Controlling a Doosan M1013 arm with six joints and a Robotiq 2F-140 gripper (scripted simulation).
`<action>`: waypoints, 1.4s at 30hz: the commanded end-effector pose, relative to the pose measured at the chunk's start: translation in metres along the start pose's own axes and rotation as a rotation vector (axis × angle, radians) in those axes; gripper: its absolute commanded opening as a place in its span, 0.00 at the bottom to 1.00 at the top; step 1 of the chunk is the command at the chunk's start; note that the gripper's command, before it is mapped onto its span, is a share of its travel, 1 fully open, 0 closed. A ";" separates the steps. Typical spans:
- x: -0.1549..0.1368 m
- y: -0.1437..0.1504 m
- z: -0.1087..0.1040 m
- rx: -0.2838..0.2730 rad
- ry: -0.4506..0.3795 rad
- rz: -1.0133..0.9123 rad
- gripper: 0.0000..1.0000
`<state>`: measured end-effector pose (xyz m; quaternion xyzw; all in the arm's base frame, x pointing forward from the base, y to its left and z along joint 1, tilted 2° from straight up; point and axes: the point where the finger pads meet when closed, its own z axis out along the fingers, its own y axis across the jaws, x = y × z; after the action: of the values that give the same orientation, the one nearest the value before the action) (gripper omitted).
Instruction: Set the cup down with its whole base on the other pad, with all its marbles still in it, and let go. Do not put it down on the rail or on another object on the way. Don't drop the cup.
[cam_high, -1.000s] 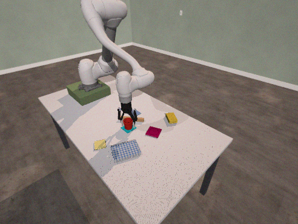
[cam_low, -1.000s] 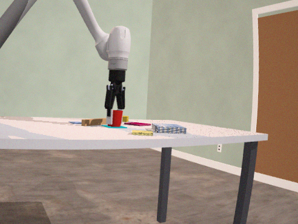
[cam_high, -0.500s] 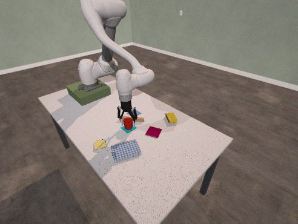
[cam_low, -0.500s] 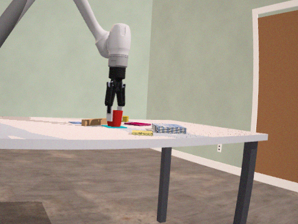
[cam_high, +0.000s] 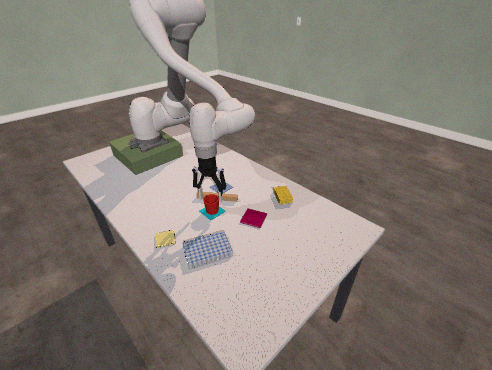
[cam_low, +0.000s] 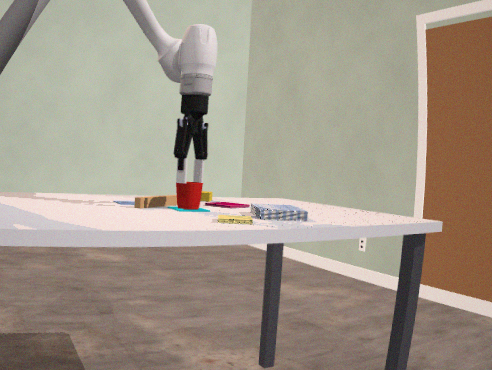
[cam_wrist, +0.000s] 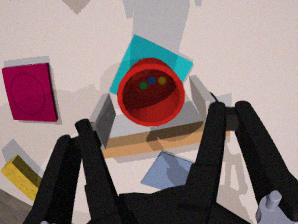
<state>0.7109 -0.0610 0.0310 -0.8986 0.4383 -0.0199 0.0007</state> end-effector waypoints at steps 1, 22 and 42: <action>0.000 0.000 -0.007 0.000 0.000 0.000 0.59; 0.000 0.000 -0.033 0.000 0.000 0.000 0.59; 0.000 0.000 -0.033 0.000 0.000 0.000 0.59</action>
<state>0.7097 -0.0605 0.0638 -0.8986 0.4383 -0.0199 0.0007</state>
